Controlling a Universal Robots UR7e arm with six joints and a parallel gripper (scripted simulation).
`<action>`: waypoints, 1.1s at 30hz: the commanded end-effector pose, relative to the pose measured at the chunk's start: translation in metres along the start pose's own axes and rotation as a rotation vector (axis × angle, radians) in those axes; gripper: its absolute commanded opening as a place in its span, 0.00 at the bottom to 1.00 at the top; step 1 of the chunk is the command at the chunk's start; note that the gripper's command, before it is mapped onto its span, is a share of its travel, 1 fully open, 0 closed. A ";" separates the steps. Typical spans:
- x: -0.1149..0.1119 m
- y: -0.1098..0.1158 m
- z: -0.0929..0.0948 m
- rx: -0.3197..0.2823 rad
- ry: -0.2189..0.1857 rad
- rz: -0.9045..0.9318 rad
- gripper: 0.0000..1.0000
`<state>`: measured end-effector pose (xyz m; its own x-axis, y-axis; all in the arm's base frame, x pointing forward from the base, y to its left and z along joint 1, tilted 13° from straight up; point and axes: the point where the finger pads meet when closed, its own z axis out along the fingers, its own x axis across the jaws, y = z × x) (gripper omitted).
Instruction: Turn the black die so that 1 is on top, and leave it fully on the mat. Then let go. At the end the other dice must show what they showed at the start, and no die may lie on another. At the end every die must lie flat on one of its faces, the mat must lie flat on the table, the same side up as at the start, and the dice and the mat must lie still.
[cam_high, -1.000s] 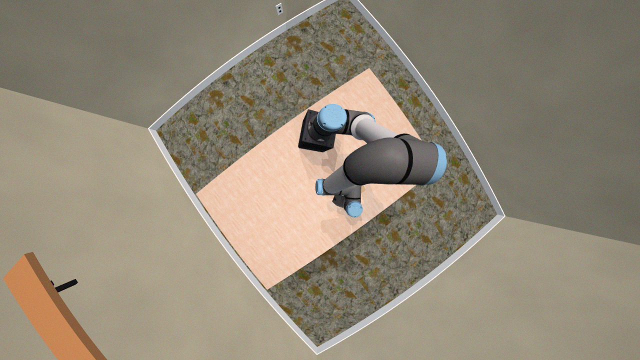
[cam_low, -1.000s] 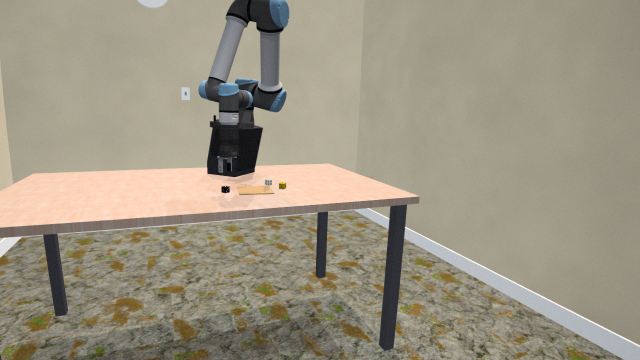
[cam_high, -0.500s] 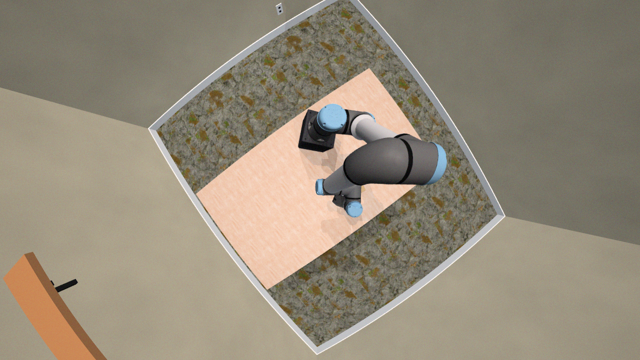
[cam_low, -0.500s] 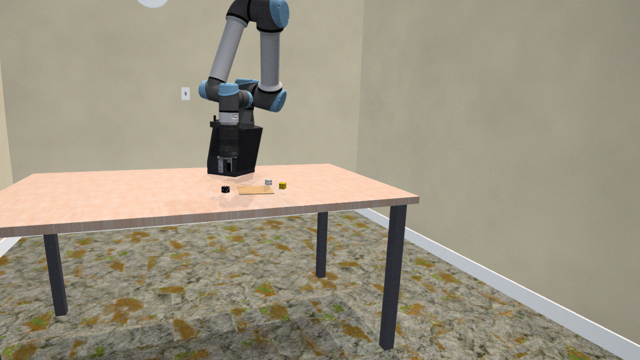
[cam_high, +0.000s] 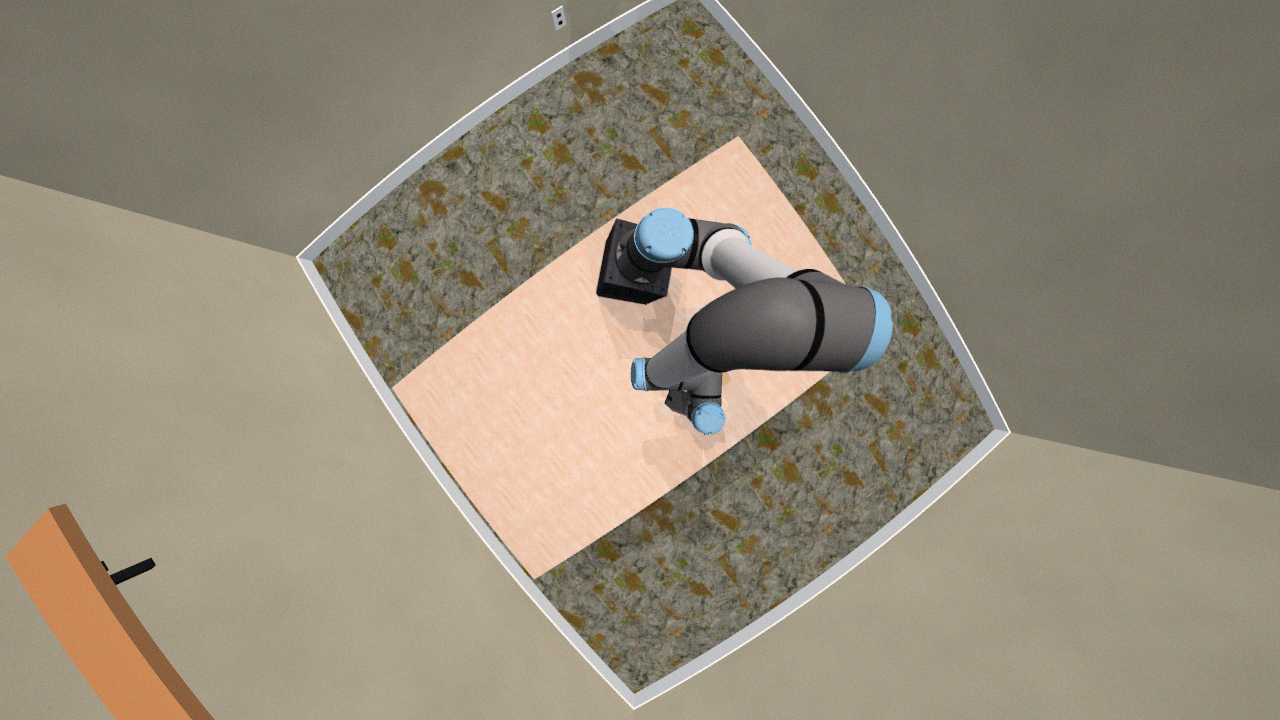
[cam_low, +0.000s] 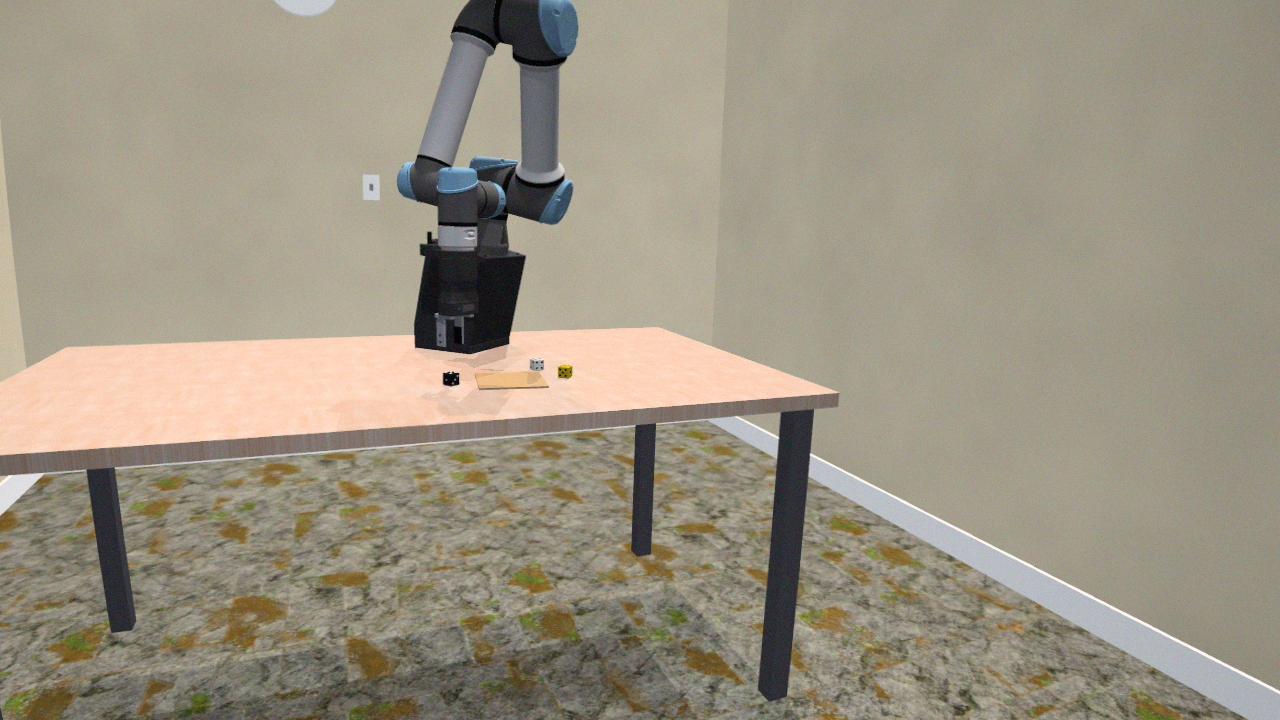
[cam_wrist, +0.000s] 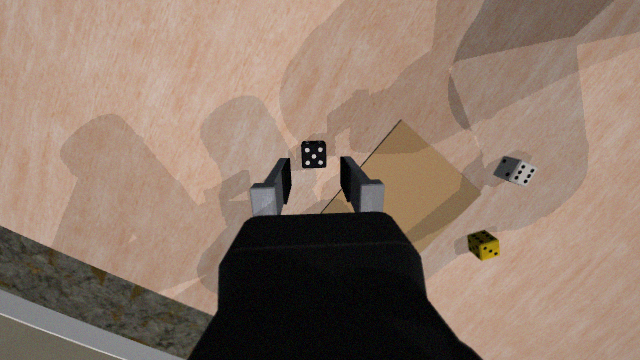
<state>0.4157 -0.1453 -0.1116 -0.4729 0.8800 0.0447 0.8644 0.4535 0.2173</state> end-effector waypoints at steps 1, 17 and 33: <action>0.000 0.000 0.003 0.000 -0.001 0.000 0.79; 0.000 0.000 0.022 0.000 -0.001 0.000 0.79; 0.000 0.000 0.042 0.000 -0.001 0.000 0.79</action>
<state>0.4221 -0.1399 -0.1489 -0.4729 0.8799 0.0452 0.8644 0.4534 0.2171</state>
